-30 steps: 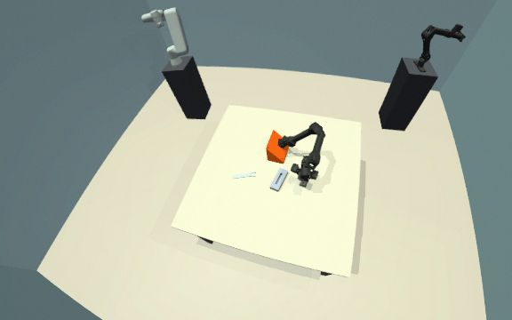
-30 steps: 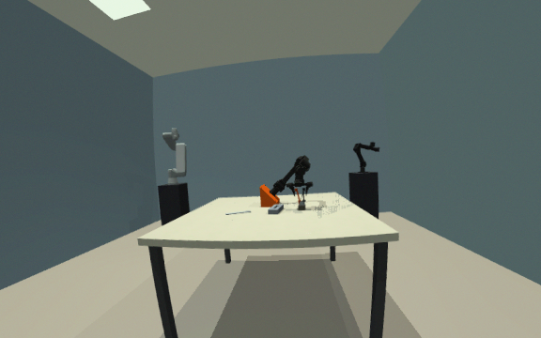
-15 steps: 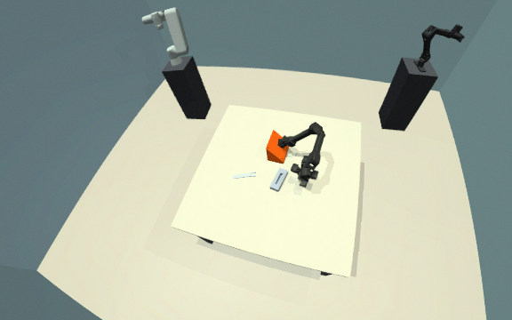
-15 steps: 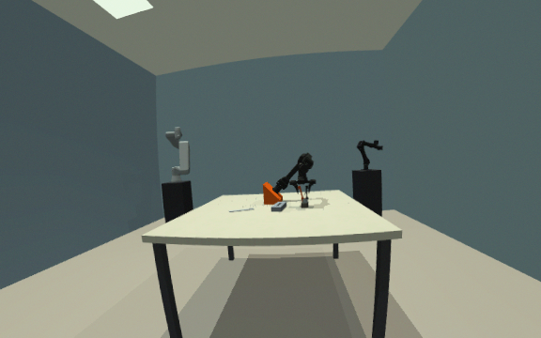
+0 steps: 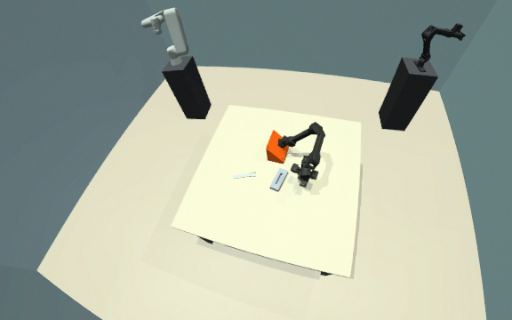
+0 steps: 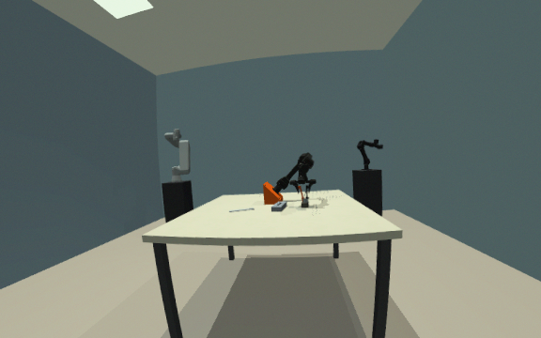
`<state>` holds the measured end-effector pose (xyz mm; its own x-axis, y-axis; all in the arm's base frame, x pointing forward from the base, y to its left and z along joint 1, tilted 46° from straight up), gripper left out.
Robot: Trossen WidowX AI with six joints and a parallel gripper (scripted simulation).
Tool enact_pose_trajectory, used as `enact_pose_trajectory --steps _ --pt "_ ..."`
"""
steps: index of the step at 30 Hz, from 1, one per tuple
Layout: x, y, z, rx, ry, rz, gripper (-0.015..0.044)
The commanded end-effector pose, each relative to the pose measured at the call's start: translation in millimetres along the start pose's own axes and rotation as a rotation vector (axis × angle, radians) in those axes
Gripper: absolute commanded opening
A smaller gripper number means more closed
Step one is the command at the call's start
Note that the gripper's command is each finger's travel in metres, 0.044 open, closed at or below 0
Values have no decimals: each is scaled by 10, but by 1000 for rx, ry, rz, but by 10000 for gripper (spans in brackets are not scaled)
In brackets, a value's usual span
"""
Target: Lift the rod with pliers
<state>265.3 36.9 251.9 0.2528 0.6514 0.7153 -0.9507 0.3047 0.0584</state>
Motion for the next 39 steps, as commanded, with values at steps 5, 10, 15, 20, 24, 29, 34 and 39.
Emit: enact_pose_trajectory --steps 5,10,15,20,24,29,34,39 --pt "-3 -1 0 -2 3 2 344" --pt "-3 -1 0 -2 3 2 337" --pt "-3 -1 0 -2 3 2 318" --pt "-3 -1 0 -2 3 2 318" --pt "-2 -3 19 -2 4 1 318" --pt "2 -7 83 -2 7 1 318" --pt "6 -9 146 -2 9 0 318" --pt "9 -9 210 -1 12 -1 318"
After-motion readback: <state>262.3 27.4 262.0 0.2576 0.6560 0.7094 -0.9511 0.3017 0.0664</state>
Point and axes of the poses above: the point midway between the two fingers, 35 mm back from their tips, its own z axis back along the fingers, its own x axis across the jaws, y = z × x, the point moved 6 cm from there along z, back along the fingers
